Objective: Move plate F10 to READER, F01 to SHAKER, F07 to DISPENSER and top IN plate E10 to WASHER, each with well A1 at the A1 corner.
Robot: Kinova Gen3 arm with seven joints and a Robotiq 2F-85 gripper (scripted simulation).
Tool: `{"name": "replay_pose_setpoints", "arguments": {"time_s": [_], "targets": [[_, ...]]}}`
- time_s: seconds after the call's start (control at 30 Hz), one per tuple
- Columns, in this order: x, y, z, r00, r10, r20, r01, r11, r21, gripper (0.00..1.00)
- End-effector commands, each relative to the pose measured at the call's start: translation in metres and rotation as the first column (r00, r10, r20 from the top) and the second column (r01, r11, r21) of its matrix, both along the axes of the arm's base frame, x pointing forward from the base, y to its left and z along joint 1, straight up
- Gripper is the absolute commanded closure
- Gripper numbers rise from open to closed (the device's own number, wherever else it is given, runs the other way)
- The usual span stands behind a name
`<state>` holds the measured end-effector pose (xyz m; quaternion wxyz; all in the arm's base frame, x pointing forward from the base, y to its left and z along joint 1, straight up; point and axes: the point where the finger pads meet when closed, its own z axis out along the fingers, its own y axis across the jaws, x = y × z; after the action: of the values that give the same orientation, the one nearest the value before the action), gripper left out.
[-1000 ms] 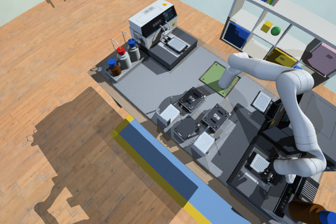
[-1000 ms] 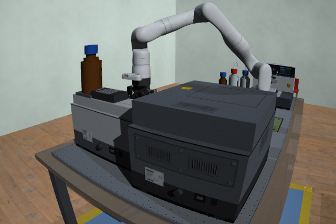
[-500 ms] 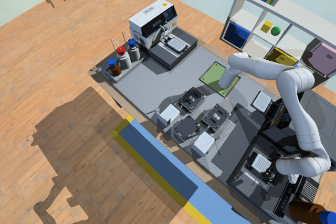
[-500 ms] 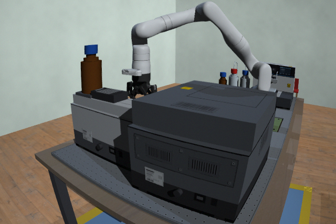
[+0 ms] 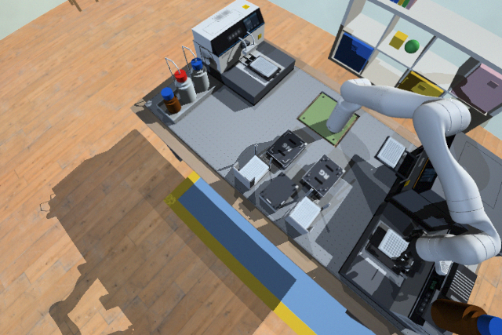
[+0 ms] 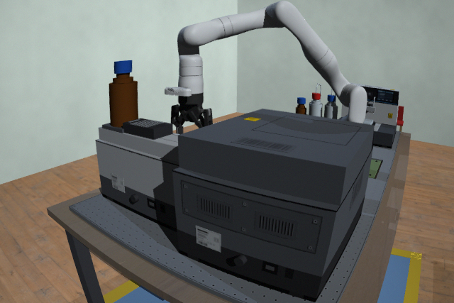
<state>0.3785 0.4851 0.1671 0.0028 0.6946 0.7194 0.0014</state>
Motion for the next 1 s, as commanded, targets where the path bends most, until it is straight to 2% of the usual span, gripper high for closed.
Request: {"name": "replay_pose_setpoints", "arguments": {"time_s": [0.0,0.97], "targets": [[0.000,0.000,0.005,1.000,0.000,0.002,0.000,1.000,0.003,0.06],[0.000,0.000,0.041,1.000,0.000,0.002,0.000,1.000,0.003,0.06]]}}
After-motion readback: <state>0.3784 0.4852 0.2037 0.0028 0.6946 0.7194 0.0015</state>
